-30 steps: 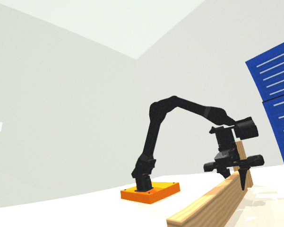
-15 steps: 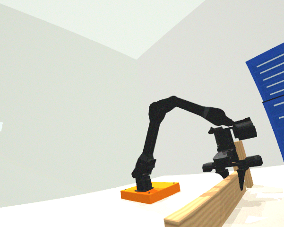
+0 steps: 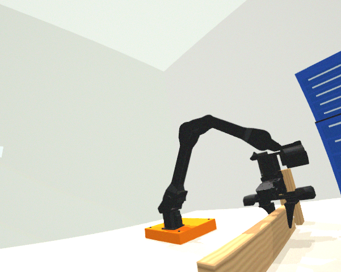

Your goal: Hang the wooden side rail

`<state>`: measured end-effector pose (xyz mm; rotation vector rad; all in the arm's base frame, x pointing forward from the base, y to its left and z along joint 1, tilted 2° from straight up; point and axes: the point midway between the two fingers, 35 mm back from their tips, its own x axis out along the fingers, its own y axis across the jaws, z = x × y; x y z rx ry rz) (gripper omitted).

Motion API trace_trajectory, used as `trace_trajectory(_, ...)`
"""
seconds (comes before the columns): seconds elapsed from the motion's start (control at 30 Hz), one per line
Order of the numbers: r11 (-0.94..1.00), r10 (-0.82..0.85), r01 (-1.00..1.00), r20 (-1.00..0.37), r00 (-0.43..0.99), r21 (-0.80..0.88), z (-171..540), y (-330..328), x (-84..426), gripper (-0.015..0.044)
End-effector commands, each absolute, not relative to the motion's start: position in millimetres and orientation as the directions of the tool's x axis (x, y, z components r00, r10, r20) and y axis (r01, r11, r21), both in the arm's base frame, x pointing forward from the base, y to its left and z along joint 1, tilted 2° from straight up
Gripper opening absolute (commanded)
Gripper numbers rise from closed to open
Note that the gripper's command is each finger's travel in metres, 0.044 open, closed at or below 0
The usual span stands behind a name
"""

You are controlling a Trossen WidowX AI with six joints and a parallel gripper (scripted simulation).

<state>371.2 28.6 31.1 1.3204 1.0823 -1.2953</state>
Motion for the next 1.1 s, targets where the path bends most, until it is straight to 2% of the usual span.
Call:
trace_trajectory(0.0, -0.158, -0.03, 0.986, -0.999, 0.043, 0.047, 32.3, 28.5, 371.0, 0.0)
trace_trajectory(1.07, -0.158, -0.03, 0.986, -0.999, 0.043, 0.047, 37.6, 28.6, 370.8, 0.0)
